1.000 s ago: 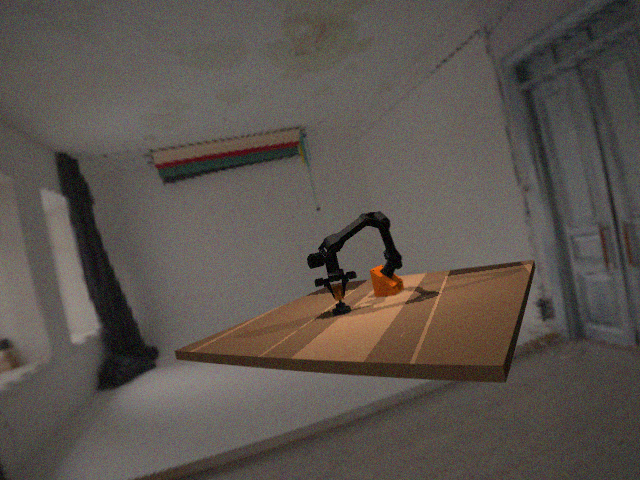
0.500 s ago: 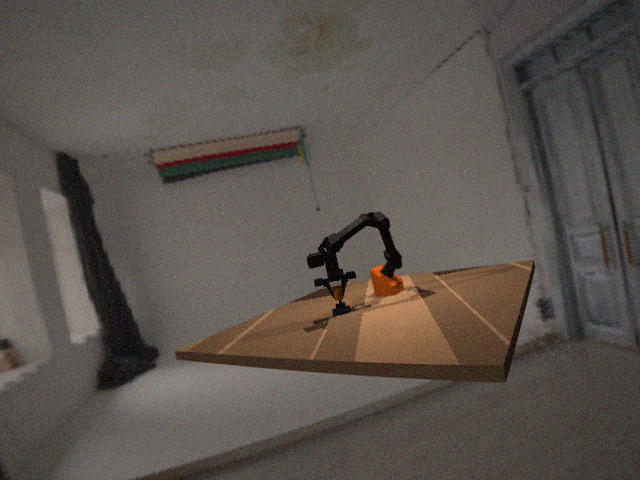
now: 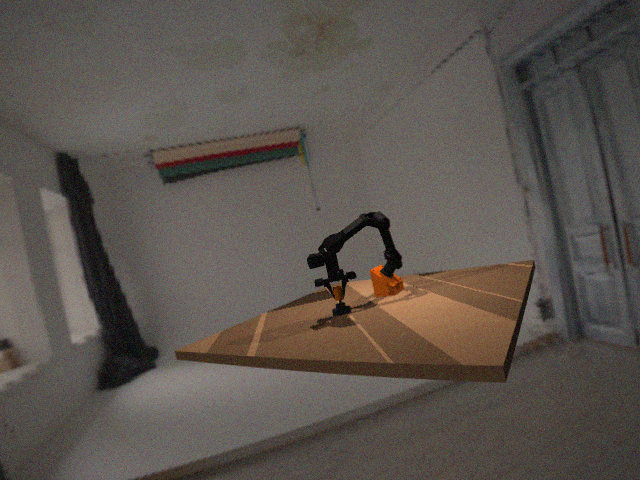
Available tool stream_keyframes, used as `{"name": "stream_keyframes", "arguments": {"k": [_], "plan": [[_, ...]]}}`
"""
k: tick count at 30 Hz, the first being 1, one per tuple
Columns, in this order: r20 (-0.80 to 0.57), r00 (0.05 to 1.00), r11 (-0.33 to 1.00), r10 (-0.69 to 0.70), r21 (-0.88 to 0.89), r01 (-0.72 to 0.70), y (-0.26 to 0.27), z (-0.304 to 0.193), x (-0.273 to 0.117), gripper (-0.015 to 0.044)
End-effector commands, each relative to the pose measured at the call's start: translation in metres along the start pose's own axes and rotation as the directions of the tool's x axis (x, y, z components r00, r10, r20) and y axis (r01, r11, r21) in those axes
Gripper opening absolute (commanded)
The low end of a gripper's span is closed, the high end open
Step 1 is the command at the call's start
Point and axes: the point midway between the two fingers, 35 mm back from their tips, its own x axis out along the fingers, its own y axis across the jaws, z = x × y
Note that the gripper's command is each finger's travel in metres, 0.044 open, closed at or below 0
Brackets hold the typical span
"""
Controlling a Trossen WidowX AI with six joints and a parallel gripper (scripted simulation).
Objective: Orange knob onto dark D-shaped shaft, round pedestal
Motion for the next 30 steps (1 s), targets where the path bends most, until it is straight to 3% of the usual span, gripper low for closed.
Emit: {"name": "stream_keyframes", "arguments": {"k": [1, 30], "plan": [[0.002, 1.0, 1.0, -0.009, -0.005, 0.009, 0.0002, 0.0004, -0.0053, 0.0], [0.002, 1.0, 1.0, -0.009, -0.006, 0.009, -0.0029, 0.0015, -0.0023, 0.0]]}}
